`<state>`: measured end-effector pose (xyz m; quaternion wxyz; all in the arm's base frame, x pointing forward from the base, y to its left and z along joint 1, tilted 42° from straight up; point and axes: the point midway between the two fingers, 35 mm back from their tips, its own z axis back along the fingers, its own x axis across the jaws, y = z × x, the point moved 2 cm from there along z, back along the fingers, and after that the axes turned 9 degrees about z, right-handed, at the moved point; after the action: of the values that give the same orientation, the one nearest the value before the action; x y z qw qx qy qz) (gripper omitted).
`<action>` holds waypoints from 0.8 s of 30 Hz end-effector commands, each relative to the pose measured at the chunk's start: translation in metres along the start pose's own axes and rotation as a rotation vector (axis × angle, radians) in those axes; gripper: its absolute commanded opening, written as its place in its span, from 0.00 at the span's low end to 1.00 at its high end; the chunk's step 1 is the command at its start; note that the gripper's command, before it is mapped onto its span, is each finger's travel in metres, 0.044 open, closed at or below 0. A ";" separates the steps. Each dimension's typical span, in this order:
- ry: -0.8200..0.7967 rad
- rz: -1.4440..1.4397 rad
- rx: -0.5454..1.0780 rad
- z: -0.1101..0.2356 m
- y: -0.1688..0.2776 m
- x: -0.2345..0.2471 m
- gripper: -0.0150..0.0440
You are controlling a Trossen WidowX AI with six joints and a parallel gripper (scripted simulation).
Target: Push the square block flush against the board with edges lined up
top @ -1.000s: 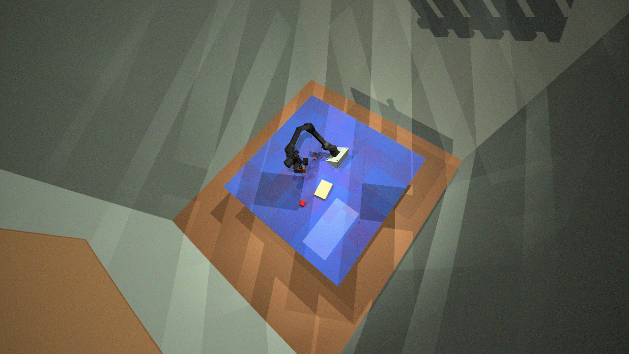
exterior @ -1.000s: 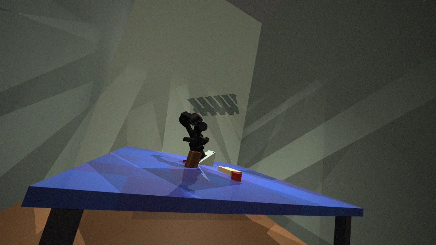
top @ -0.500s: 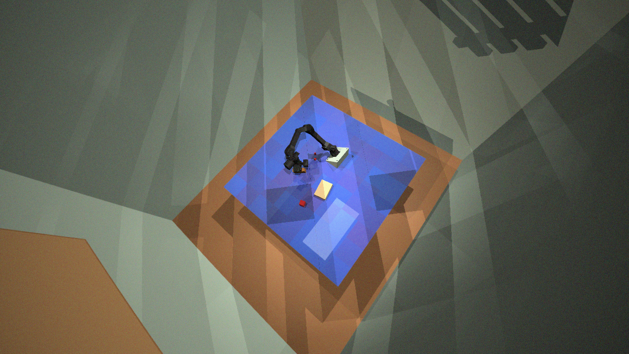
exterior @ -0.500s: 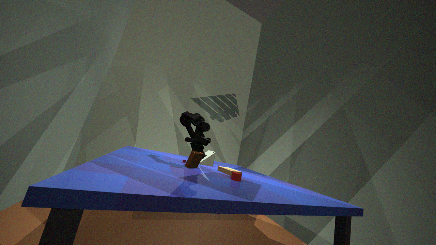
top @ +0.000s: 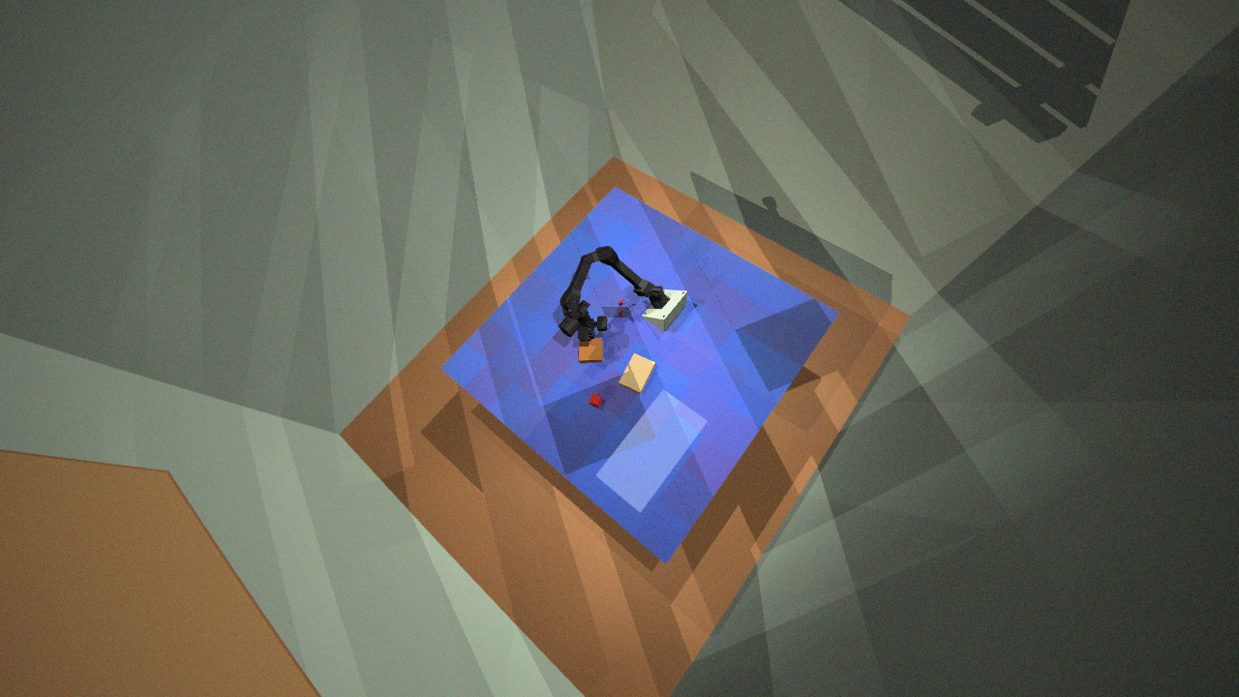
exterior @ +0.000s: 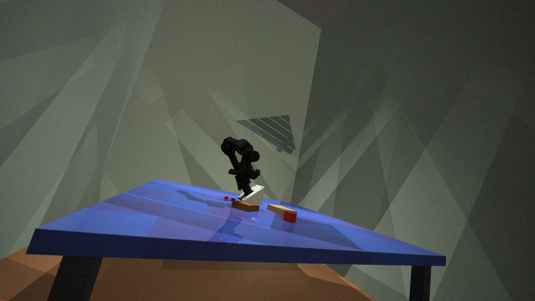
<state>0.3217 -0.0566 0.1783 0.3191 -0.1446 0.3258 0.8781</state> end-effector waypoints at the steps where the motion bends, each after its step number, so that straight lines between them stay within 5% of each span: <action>1: -0.003 -0.003 -0.001 0.000 0.005 0.001 0.25; 24: -0.003 -0.002 0.001 0.000 0.042 0.007 0.25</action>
<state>0.2940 -0.0750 0.1943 0.3220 -0.1459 0.3253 0.8770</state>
